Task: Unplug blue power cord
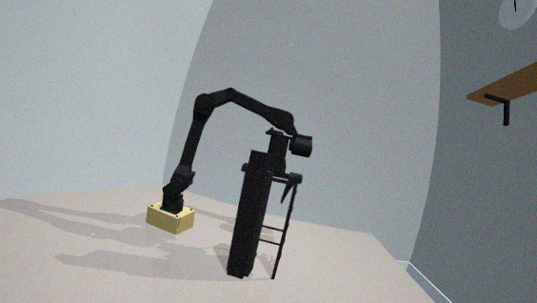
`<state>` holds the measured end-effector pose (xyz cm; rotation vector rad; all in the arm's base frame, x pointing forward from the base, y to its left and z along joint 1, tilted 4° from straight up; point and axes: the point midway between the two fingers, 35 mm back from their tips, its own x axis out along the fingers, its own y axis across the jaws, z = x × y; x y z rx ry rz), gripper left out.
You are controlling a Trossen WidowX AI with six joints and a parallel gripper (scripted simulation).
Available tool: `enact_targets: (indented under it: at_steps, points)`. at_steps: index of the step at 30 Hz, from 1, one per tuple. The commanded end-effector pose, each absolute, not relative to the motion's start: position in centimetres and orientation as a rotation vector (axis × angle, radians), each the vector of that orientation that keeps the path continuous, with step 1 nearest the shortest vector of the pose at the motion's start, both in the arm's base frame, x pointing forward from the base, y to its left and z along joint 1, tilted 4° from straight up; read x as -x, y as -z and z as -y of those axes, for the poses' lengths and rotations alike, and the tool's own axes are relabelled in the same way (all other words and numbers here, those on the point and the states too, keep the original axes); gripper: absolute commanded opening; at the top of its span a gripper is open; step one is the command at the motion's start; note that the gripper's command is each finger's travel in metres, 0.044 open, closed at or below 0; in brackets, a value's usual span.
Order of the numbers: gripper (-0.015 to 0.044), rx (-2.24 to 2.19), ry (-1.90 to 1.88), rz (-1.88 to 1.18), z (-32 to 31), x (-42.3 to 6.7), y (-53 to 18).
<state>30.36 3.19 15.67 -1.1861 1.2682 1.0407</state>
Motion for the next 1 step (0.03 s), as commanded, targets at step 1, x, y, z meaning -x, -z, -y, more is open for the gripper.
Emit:
enact_targets:
  at_steps: [1]
  points:
    - [0.044, 1.183, -1.04, -1.273, -3.18, -30.35, -15.62]
